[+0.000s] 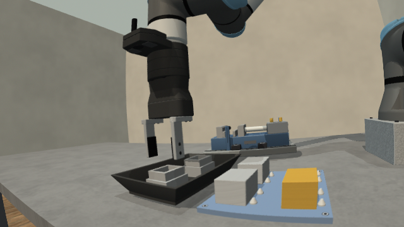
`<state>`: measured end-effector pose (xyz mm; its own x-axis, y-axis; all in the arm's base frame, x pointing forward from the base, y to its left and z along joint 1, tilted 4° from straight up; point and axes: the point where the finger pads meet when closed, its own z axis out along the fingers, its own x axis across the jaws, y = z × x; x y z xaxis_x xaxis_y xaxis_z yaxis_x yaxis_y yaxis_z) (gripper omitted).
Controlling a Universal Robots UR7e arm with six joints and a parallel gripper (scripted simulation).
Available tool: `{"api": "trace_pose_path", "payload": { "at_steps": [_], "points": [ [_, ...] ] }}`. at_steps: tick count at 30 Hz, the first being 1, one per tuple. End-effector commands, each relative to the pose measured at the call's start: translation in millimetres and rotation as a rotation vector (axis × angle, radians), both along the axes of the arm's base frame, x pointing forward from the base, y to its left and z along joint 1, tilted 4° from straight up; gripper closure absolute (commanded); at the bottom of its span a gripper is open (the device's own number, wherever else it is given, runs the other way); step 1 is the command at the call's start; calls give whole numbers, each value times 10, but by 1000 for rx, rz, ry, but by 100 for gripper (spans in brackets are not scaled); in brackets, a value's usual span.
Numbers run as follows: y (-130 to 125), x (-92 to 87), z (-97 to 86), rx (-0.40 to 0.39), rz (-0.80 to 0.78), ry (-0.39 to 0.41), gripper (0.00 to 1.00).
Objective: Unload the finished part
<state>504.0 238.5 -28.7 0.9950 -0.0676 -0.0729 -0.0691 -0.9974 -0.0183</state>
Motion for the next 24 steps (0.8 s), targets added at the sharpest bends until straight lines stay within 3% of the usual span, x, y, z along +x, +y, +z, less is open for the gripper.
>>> {"api": "trace_pose_path", "payload": {
  "at_steps": [1,15,24],
  "points": [
    [-6,20,227,0,0,-1,0],
    [-22,70,938,0,0,-1,0],
    [-27,83,1124,0,0,-1,0]
  ]
}}
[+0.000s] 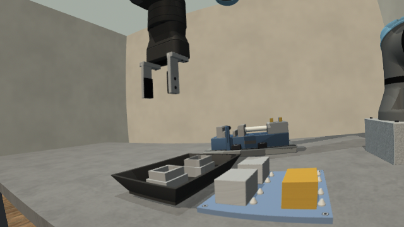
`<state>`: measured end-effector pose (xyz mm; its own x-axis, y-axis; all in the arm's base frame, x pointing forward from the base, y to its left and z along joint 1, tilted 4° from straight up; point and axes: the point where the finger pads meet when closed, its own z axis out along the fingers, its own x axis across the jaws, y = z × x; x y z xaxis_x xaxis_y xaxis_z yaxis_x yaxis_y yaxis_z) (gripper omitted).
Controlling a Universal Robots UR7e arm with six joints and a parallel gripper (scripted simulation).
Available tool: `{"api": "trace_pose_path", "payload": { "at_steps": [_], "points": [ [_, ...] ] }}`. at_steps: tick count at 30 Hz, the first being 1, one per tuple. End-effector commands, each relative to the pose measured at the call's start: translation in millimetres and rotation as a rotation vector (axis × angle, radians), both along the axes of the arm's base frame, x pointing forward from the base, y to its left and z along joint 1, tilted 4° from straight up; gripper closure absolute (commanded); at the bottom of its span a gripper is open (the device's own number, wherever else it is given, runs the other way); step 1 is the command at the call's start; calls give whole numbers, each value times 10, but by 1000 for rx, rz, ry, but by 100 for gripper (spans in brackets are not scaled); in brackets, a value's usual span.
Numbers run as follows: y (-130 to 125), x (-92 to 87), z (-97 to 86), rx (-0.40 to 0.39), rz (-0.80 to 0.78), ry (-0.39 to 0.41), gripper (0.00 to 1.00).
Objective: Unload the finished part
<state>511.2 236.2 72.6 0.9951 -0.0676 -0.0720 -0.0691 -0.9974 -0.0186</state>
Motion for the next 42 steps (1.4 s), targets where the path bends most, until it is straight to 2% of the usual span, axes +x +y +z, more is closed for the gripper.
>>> {"api": "trace_pose_path", "payload": {
  "at_steps": [1,6,7,42],
  "points": [
    [-4,12,122,0,0,0,0],
    [-4,13,139,0,0,0,0],
    [-4,13,139,0,0,0,100],
    [-4,13,139,0,0,0,100]
  ]
}}
